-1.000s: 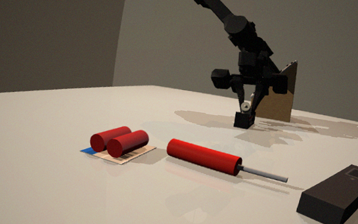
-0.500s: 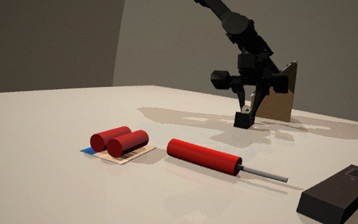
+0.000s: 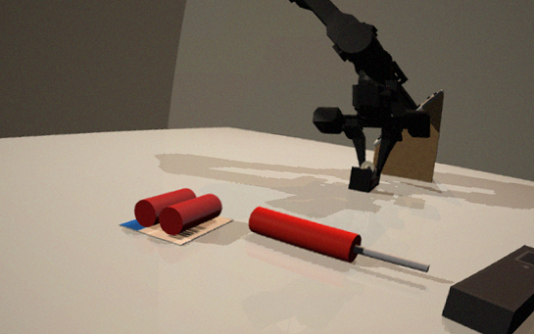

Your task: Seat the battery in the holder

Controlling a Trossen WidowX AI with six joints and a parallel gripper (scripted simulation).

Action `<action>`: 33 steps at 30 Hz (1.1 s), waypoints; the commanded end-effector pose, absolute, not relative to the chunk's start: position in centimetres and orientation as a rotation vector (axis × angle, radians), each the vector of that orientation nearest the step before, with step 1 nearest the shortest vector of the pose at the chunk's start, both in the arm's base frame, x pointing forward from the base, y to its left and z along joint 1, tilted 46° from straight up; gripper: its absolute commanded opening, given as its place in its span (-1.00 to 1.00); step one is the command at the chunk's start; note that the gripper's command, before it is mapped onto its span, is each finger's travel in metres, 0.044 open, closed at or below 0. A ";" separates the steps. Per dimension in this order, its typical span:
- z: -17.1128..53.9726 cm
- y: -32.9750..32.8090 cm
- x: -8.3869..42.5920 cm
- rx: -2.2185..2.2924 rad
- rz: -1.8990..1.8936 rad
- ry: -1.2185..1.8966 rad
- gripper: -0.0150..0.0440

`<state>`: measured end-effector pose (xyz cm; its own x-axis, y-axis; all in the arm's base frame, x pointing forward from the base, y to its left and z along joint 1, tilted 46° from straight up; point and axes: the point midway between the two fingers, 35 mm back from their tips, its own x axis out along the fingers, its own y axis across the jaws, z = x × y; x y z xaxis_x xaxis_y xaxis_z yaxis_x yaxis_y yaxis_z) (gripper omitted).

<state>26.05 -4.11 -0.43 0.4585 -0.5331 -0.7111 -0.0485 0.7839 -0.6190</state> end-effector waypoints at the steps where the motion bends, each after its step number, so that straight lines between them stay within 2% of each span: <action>1: -1.0 -4.3 25.5 -0.623 -0.331 1.117 -0.26; 33: -0.7 -4.8 25.9 -0.575 -0.397 1.290 -0.26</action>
